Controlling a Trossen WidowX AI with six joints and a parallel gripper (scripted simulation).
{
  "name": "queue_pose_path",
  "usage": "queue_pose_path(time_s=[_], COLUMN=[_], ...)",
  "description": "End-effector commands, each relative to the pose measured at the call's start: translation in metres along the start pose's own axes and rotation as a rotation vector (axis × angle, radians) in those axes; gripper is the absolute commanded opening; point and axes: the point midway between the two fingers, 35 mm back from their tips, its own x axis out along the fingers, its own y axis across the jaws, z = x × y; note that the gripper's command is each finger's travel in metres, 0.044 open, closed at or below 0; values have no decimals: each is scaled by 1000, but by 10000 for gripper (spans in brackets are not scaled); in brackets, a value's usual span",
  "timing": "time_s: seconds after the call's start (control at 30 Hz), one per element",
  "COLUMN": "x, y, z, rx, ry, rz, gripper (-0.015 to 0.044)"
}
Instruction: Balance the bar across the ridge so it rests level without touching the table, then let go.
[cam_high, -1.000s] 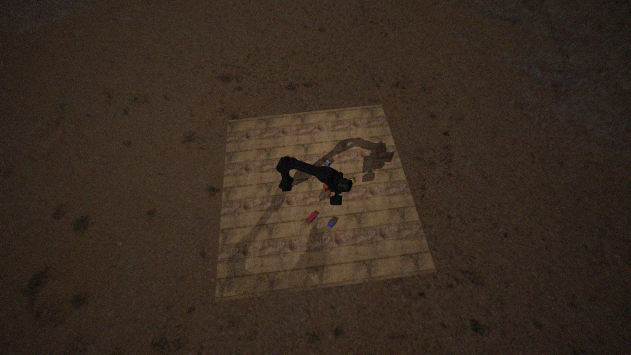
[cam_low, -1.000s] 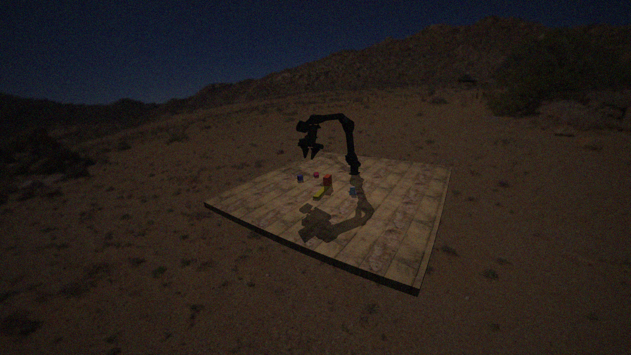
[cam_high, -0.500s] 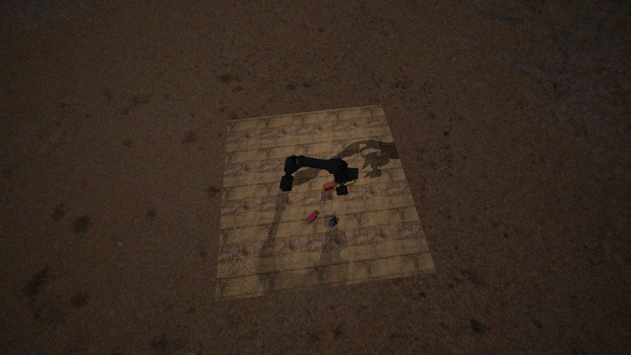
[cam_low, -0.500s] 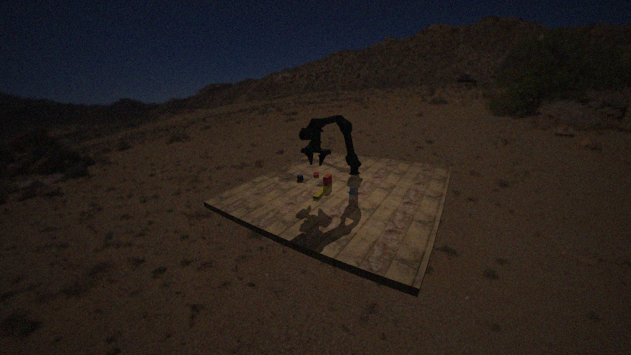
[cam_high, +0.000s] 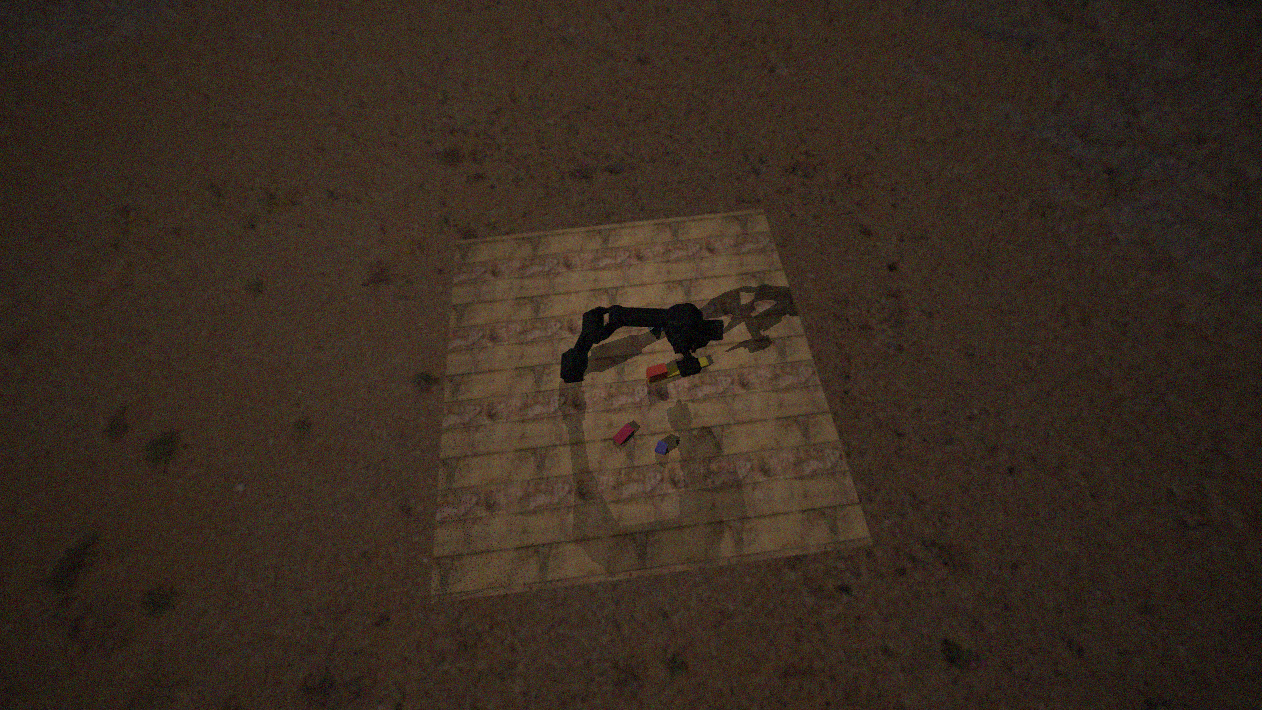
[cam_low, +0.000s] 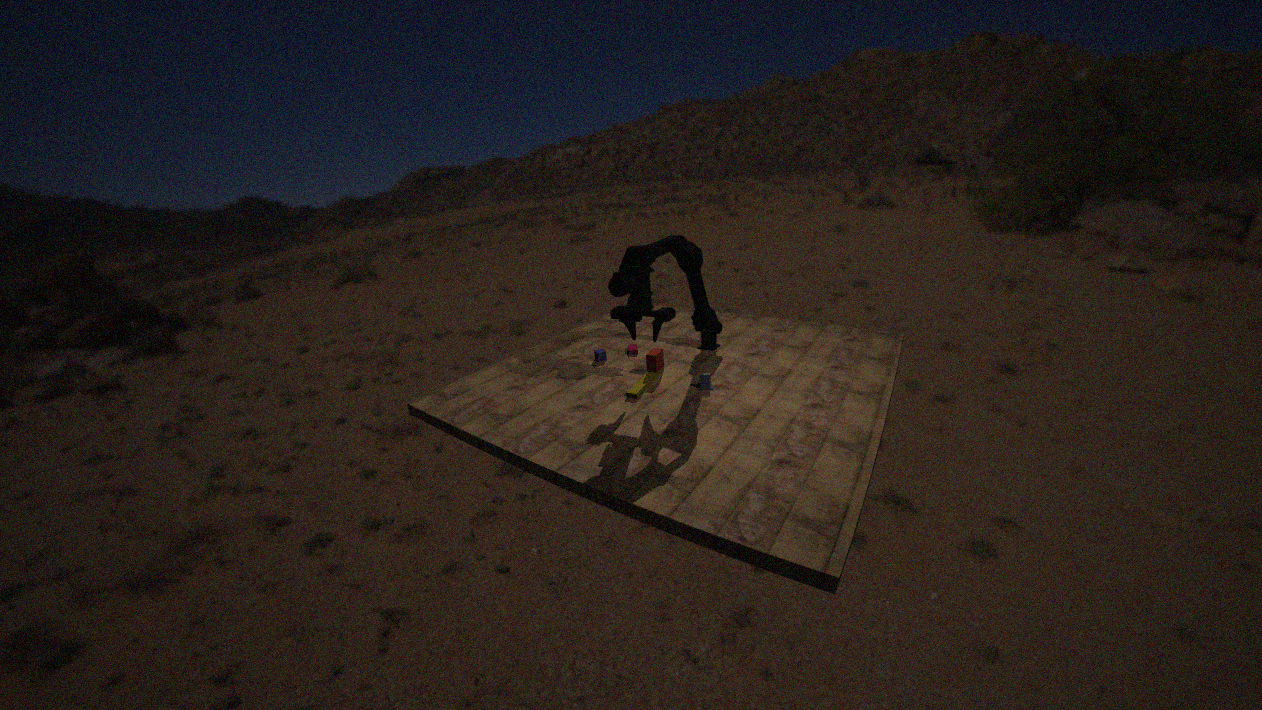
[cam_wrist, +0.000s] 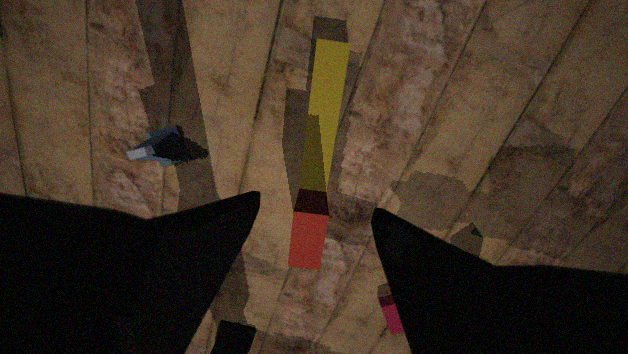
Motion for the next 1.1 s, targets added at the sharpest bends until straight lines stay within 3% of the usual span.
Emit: queue_pose_path(time_s=[0.0,0.5,1.07], x=[7,99,116], y=[0,0,0], z=[2,0,0], rx=[-10,-10,-10], ry=[9,9,9], rz=[-4,-4,-4], gripper=[315,315,315])
